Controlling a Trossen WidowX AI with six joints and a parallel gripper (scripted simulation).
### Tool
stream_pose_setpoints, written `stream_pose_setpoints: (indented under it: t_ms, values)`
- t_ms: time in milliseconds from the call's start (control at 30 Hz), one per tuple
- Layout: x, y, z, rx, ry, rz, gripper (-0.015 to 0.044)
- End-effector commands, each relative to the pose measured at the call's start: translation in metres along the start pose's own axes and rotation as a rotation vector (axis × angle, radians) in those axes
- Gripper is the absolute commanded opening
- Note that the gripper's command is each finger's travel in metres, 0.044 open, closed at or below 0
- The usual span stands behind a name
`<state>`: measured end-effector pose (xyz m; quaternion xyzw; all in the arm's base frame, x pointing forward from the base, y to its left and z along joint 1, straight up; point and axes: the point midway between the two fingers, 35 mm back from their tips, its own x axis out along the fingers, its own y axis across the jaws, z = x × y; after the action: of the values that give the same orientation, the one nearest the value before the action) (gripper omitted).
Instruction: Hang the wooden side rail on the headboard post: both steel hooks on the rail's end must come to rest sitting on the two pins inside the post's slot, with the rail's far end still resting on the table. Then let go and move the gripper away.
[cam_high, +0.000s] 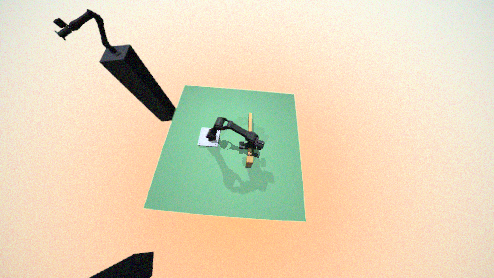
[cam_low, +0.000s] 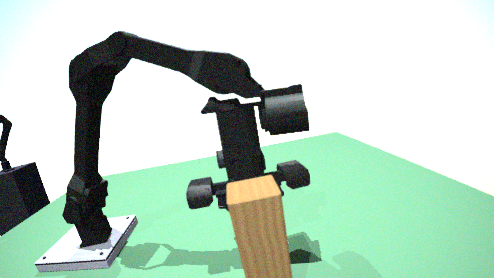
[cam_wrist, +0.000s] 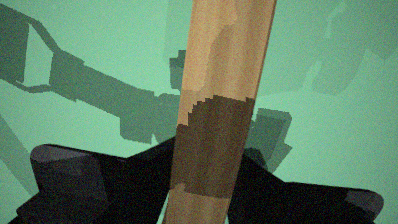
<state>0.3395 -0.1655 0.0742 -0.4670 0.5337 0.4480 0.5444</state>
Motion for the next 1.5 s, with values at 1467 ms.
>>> stream_pose_setpoints:
  t_ms: [1467]
  values:
    - [-0.0030, -0.0009, -0.0064, -0.001, 0.006, -0.007, 0.0000]
